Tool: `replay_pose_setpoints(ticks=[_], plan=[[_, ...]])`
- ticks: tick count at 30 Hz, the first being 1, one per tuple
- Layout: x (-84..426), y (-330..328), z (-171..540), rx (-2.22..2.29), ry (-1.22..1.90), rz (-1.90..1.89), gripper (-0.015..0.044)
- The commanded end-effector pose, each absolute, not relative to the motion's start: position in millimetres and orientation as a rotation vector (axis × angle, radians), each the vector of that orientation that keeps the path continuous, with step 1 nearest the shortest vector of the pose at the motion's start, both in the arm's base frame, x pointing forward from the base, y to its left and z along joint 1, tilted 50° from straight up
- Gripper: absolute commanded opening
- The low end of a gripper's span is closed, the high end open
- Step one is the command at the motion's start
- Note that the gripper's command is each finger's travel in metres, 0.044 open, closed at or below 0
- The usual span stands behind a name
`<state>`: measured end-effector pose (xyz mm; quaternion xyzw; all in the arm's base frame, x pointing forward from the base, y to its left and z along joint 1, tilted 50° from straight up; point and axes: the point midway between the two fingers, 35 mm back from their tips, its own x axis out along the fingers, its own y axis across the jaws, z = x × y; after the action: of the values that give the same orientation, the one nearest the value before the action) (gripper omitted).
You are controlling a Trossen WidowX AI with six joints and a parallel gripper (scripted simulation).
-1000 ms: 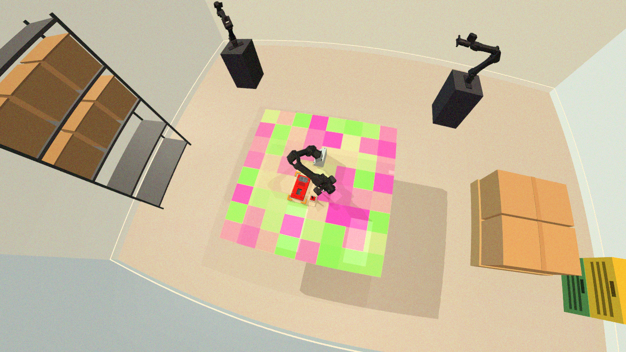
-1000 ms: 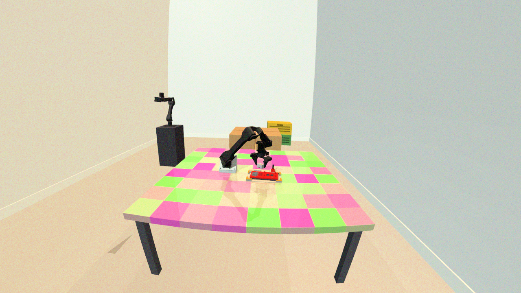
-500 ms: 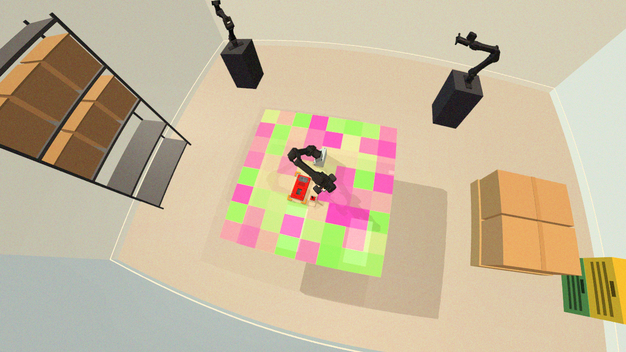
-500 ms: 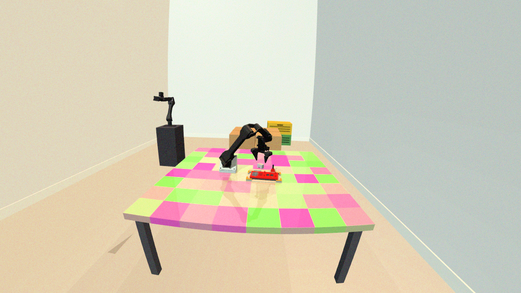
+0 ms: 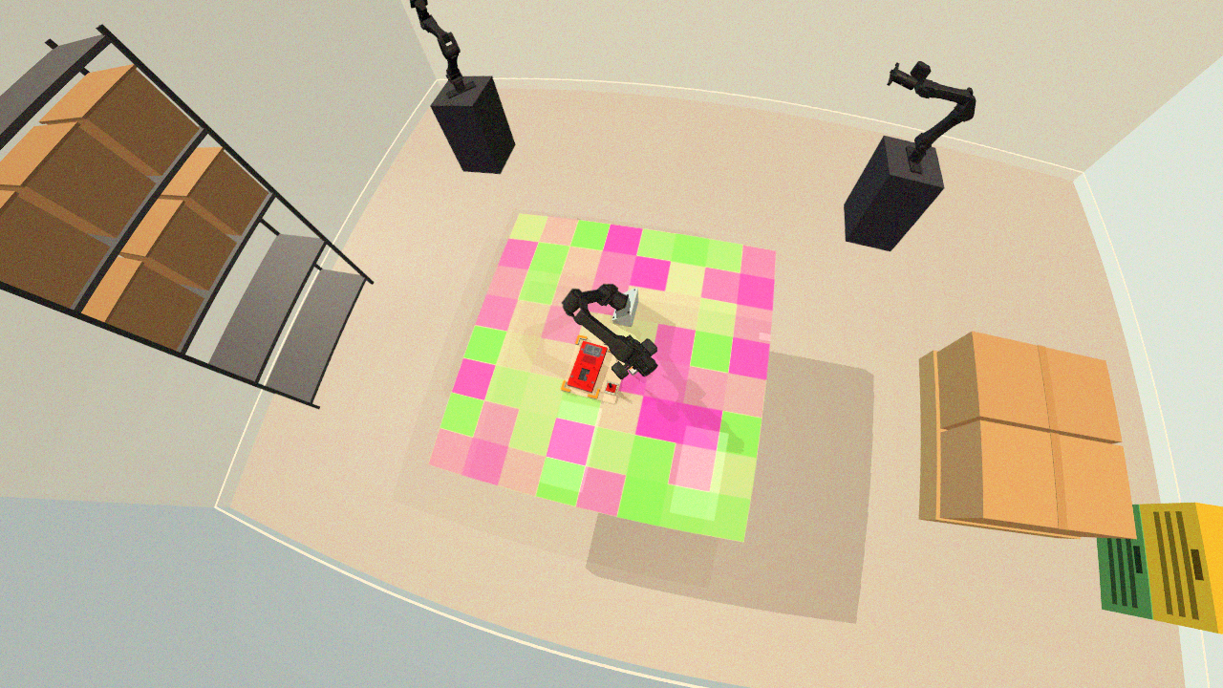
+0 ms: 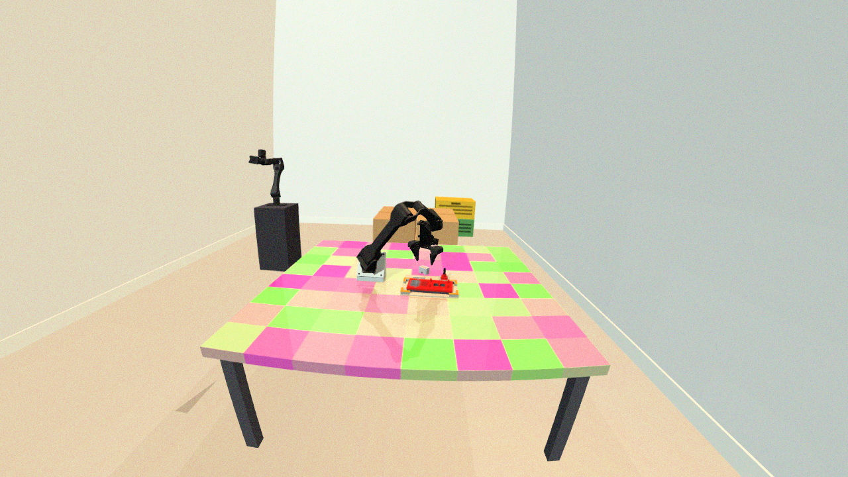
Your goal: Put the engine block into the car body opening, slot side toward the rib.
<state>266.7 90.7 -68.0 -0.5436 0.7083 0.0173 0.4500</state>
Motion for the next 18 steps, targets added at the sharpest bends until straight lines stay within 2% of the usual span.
replay_pose_setpoints(ticks=[1, 18], plan=[[266.8, 99.1, -61.6, -1.334, 1.756, 0.039, 0.044], [265.6, 79.6, -76.1, -1.334, 1.755, 0.038, 0.044]])
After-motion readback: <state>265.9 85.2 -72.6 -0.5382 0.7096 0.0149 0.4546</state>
